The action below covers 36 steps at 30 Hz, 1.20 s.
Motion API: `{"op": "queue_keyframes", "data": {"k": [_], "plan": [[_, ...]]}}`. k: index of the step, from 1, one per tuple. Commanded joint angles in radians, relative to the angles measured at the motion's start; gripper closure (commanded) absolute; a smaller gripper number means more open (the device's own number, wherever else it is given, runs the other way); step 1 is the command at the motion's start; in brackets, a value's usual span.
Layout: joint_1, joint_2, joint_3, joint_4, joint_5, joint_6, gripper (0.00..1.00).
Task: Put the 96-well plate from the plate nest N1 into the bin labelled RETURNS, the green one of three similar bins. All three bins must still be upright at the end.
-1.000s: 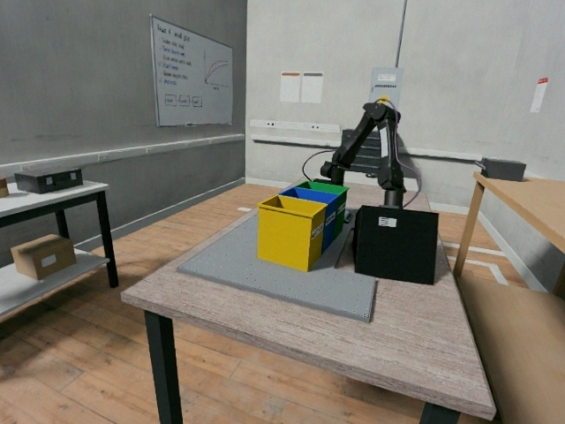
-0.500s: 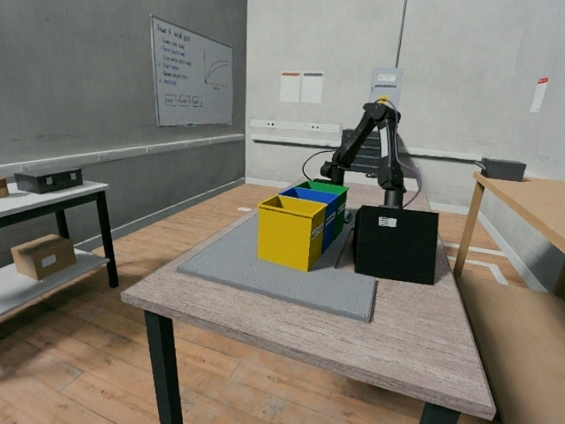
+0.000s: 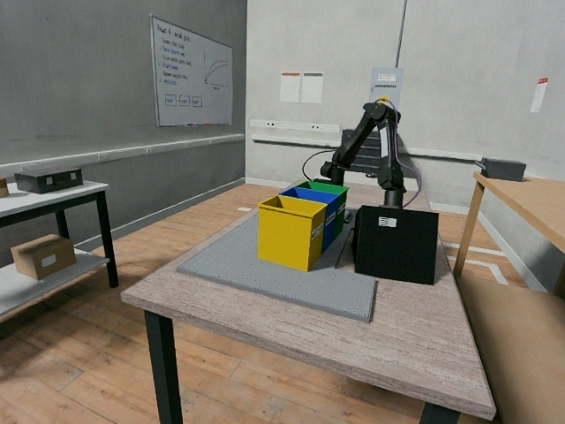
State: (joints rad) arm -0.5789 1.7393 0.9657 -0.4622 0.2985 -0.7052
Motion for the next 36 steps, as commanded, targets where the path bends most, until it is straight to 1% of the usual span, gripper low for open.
{"op": "queue_keyframes", "data": {"k": [1,24,28,36], "plan": [[0.008,0.000,-0.005,0.024,-0.020,-0.004,1.00],[0.008,0.000,-0.005,0.024,-0.020,-0.004,1.00],[0.016,-0.039,-0.009,0.015,-0.020,0.005,1.00],[0.034,-0.080,0.038,-0.073,-0.007,0.022,1.00]]}}
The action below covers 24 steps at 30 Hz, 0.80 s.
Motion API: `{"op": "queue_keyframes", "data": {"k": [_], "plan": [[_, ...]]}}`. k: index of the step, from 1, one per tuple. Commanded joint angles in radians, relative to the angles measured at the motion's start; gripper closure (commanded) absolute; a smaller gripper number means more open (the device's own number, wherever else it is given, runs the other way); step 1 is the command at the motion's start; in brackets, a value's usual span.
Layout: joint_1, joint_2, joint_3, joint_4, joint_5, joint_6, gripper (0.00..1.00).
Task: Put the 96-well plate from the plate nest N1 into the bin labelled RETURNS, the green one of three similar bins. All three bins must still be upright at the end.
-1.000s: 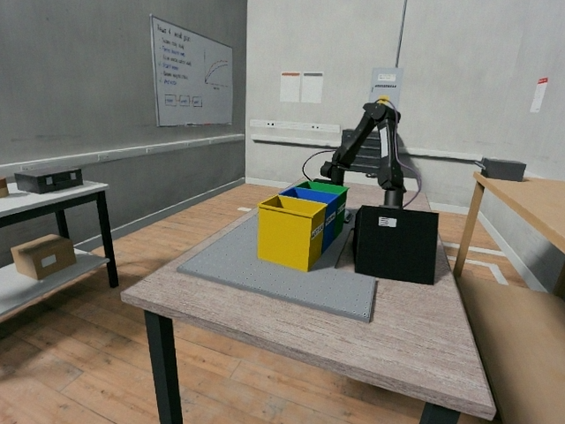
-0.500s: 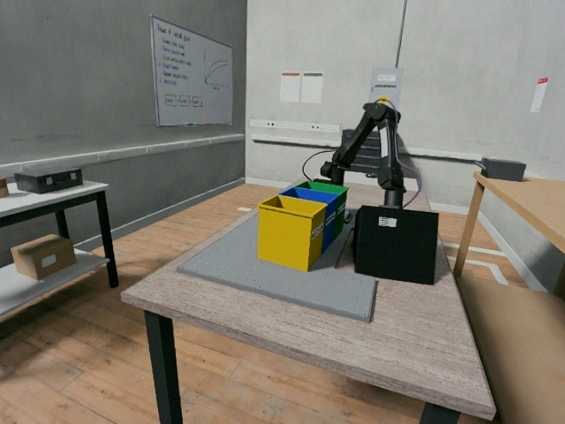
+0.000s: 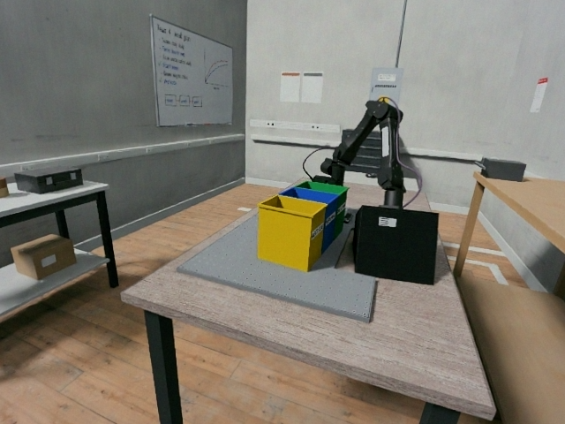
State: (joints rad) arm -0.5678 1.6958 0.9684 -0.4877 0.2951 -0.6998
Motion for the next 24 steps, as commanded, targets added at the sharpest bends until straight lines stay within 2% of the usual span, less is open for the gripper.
{"op": "queue_keyframes", "data": {"k": [1,24], "plan": [[0.024,-0.041,0.037,-0.054,-0.002,0.018,1.00],[0.056,-0.120,0.076,-0.182,0.013,0.050,1.00]]}}
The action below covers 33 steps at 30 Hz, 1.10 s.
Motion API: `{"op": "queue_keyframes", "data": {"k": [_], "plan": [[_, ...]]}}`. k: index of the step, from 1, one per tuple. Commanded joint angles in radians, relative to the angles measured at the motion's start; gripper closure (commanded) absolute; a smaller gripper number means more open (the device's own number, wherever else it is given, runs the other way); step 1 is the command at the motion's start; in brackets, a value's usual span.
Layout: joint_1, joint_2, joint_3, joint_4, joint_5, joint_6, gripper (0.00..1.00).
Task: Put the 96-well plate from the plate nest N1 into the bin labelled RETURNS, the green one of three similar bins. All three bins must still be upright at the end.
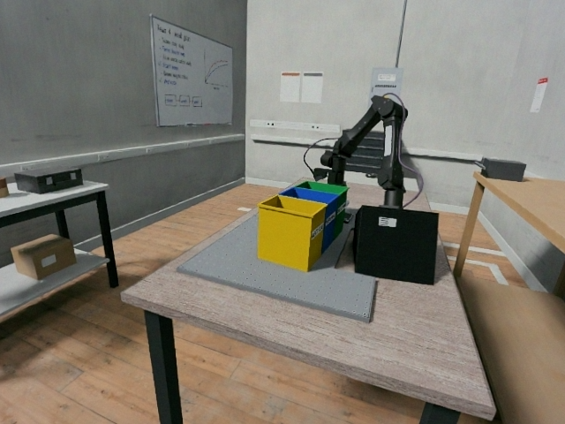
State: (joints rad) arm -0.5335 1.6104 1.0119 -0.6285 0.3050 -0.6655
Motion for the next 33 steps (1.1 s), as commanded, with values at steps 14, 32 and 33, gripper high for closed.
{"op": "queue_keyframes", "data": {"k": [14,32,33], "plan": [[0.043,-0.077,0.064,-0.122,0.010,0.036,1.00],[0.073,-0.126,0.117,-0.233,0.018,0.066,1.00],[0.075,-0.128,0.121,-0.239,0.020,0.068,1.00]]}}
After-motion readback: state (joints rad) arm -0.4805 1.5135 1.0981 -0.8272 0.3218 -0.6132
